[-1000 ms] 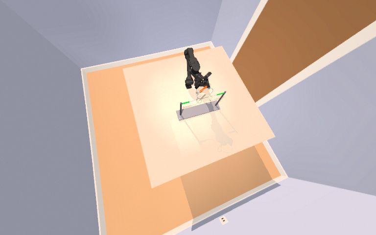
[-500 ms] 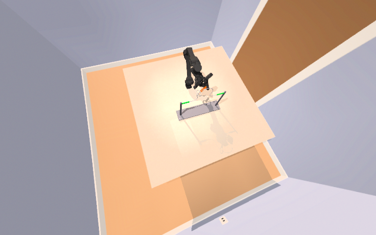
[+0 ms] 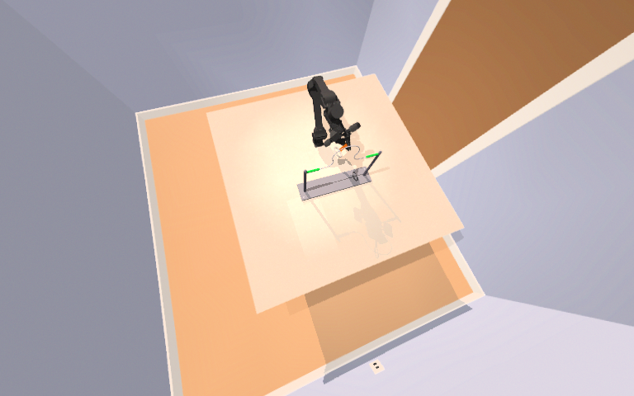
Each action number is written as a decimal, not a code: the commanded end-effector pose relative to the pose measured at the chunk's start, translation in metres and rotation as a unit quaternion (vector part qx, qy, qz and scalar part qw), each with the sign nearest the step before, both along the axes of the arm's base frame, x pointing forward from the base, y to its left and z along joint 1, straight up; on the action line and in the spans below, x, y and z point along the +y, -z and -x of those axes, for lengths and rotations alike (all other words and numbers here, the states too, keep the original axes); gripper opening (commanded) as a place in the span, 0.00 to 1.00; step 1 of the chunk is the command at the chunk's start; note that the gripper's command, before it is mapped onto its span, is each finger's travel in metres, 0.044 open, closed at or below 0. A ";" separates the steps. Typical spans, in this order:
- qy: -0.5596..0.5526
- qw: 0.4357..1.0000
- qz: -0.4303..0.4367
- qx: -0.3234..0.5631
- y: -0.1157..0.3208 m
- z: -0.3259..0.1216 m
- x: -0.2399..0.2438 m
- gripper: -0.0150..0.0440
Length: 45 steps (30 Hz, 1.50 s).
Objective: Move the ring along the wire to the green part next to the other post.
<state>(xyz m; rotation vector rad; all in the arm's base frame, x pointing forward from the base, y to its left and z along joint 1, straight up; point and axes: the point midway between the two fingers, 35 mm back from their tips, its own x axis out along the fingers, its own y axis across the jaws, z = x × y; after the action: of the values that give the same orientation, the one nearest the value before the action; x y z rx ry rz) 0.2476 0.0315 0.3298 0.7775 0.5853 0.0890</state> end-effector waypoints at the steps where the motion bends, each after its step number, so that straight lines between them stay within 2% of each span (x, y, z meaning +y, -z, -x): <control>1: 0.000 0.999 0.034 -0.001 0.000 0.000 -0.002 0.00; 23: 0.004 0.980 0.199 0.005 0.010 0.001 -0.016 0.00; 45: 0.007 0.933 0.359 0.011 0.014 0.001 -0.031 0.00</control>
<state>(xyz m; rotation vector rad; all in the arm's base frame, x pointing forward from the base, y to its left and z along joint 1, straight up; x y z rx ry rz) 0.2464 0.0024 0.3157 0.1187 0.5800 -0.1313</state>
